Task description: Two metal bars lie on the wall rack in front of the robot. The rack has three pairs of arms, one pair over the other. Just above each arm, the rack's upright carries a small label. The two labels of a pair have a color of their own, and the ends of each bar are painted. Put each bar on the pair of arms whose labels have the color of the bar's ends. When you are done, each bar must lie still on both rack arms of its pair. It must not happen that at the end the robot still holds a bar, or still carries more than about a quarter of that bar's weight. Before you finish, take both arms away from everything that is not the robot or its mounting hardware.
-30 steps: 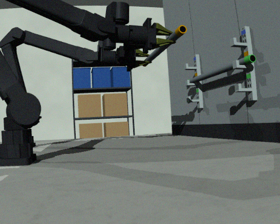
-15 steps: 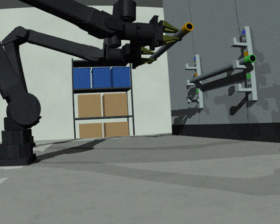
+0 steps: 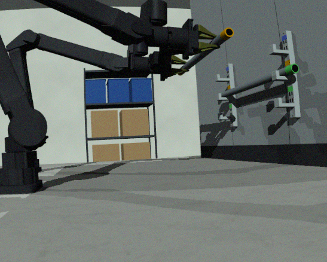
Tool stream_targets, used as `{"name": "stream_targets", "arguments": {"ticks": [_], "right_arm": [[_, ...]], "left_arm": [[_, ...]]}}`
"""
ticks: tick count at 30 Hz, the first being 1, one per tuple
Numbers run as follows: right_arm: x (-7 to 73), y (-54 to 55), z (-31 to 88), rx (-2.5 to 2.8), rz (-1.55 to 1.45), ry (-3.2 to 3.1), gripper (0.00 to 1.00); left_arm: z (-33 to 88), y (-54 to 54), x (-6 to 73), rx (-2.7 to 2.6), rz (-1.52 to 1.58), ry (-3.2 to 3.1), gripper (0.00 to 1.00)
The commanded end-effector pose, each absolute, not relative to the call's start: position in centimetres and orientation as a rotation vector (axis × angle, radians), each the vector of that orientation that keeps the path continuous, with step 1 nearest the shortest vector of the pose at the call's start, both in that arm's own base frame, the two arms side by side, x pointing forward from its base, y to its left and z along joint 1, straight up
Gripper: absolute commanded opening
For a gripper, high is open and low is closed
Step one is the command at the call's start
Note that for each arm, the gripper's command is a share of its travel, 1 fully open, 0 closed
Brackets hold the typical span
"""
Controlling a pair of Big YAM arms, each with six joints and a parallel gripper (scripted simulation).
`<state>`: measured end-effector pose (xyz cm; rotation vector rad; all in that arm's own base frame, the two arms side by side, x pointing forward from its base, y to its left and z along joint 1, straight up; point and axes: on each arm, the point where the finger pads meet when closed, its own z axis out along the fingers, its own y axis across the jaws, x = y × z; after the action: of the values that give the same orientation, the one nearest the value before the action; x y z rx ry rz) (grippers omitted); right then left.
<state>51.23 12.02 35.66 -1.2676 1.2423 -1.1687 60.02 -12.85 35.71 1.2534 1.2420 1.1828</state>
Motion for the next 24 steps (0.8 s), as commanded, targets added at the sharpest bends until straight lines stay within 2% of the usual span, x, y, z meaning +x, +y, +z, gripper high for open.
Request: {"name": "stream_targets", "arguments": {"ticks": [1,24], "right_arm": [[53.0,11.8,41.3,-1.163,-1.202,1.188,0.0],[56.5,11.9,41.4,-1.163,-1.201,1.188,0.0]], "left_arm": [[40.6,-12.3,61.8,1.179,1.218,1.202,0.0],[40.6,-12.3,65.3,1.179,1.218,1.202,0.0]]}}
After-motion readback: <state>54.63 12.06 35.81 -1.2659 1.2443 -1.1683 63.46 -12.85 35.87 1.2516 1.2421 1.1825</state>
